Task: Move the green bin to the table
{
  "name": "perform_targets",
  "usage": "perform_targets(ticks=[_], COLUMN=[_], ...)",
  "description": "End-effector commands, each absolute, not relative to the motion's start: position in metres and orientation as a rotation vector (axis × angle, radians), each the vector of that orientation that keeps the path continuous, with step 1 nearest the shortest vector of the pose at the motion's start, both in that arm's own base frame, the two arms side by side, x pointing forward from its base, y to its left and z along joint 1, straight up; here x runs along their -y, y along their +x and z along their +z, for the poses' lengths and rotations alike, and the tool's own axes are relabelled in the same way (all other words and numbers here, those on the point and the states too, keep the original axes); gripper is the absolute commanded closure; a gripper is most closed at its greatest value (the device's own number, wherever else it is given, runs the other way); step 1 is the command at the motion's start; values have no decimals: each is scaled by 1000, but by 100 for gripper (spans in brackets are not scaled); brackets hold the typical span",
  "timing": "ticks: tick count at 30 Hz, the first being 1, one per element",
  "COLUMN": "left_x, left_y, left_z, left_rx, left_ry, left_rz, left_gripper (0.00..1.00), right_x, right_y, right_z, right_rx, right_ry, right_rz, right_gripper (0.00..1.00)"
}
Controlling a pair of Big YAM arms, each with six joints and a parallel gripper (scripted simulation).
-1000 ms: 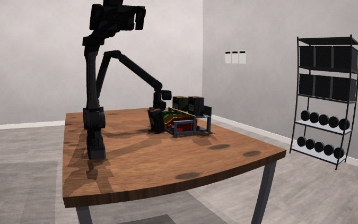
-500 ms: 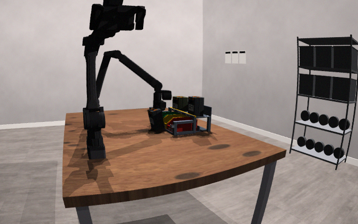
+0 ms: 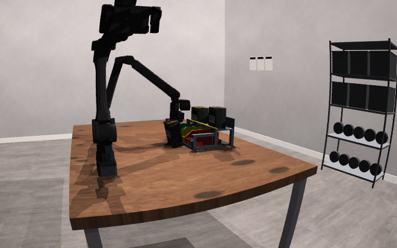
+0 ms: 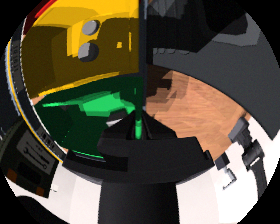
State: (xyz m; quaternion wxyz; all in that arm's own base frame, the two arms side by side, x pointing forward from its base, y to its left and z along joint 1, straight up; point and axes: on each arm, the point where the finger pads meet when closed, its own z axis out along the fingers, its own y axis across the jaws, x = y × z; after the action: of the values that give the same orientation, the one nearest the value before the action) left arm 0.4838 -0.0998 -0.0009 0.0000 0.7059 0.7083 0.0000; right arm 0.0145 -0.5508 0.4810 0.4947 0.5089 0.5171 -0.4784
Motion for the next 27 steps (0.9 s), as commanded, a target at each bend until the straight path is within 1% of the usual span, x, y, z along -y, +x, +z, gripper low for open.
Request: perform_targets(ticks=[1,27], left_x=[111,110], left_y=[508,508], left_z=[32,43], left_rx=[-2169,-2170], left_ry=[2191,2188], left_rz=[60,61], left_gripper=[100,100], right_x=[545,545], right_y=[9,9], right_z=[501,501], right_rx=[-1217,-1217], right_ry=[1196,1196], right_rz=[-1196,-1196], right_gripper=[0,0])
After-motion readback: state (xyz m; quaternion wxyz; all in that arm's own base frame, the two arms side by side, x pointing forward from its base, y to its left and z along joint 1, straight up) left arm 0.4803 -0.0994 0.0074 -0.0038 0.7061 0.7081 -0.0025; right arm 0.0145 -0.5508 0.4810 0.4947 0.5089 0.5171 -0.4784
